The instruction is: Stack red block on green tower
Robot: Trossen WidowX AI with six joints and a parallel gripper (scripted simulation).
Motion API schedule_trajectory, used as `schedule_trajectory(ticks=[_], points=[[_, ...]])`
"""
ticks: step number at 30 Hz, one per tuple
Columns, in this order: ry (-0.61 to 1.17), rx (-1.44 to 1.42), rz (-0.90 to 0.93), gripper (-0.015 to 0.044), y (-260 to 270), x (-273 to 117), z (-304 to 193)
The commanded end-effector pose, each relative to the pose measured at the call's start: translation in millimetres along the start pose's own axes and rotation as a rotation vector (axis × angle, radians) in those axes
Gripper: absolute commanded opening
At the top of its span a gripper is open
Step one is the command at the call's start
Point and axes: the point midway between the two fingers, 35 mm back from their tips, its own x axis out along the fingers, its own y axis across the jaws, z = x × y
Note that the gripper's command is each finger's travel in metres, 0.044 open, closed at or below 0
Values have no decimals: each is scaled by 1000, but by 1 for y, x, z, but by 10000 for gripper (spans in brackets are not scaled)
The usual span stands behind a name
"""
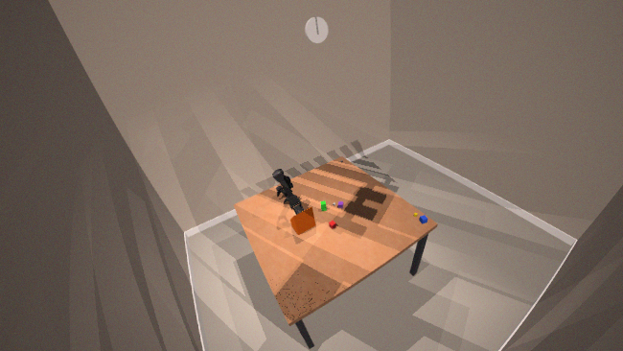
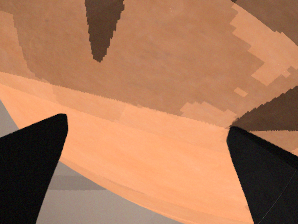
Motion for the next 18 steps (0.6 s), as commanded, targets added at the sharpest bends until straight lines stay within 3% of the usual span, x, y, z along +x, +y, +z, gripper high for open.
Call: schedule_trajectory(ticks=[1,11,18], points=[[-103,-18,-29,440,-6,-17,24],[-387,29,-120,440,-28,-72,85],[-477,39,-241,440,-75,-103,126]])
